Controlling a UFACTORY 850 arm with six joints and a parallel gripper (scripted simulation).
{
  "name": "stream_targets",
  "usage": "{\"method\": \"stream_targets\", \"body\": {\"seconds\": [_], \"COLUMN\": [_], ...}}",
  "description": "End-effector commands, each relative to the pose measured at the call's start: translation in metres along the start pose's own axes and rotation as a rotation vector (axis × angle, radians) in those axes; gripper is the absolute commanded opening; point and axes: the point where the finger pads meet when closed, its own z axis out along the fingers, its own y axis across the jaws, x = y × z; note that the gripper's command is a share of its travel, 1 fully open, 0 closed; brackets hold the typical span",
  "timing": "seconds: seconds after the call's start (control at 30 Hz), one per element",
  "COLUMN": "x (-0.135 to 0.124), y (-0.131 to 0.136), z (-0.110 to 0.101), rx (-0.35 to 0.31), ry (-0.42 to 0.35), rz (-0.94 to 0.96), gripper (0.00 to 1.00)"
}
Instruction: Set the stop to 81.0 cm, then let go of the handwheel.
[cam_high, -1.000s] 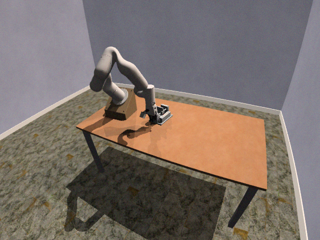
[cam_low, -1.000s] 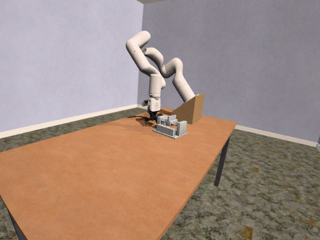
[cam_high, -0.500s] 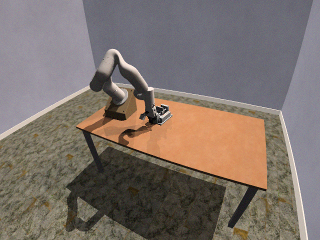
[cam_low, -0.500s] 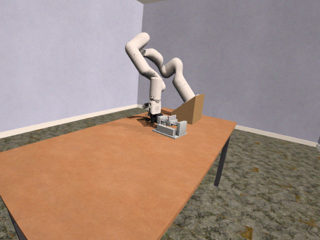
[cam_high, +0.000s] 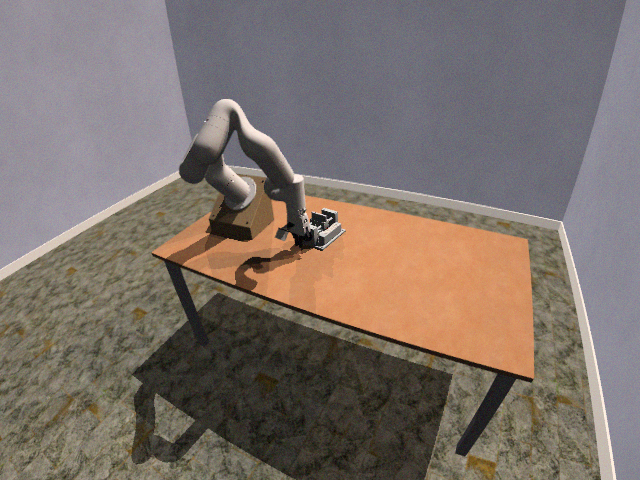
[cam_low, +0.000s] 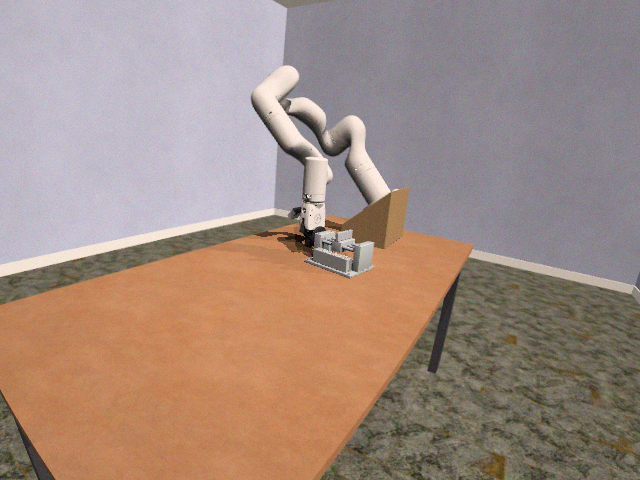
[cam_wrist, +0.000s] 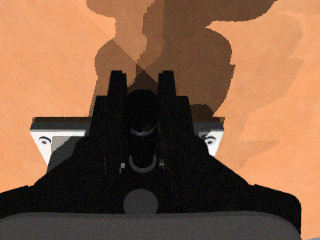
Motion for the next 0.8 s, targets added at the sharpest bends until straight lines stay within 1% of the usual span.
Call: {"method": "stream_targets", "body": {"seconds": [0.0, 0.17, 0.43, 0.63, 0.77], "x": [0.0, 0.0, 0.0, 0.0, 0.0], "y": [0.011, 0.016, 0.026, 0.027, 0.027], "z": [-0.002, -0.006, -0.02, -0.03, -0.032], "rx": [0.002, 0.002, 0.002, 0.002, 0.002], "ry": [-0.001, -0.001, -0.001, -0.001, -0.001], "rz": [0.0, 0.0, 0.0, 0.0, 0.0], "gripper": [0.06, 0.06, 0.06, 0.06, 0.06]}}
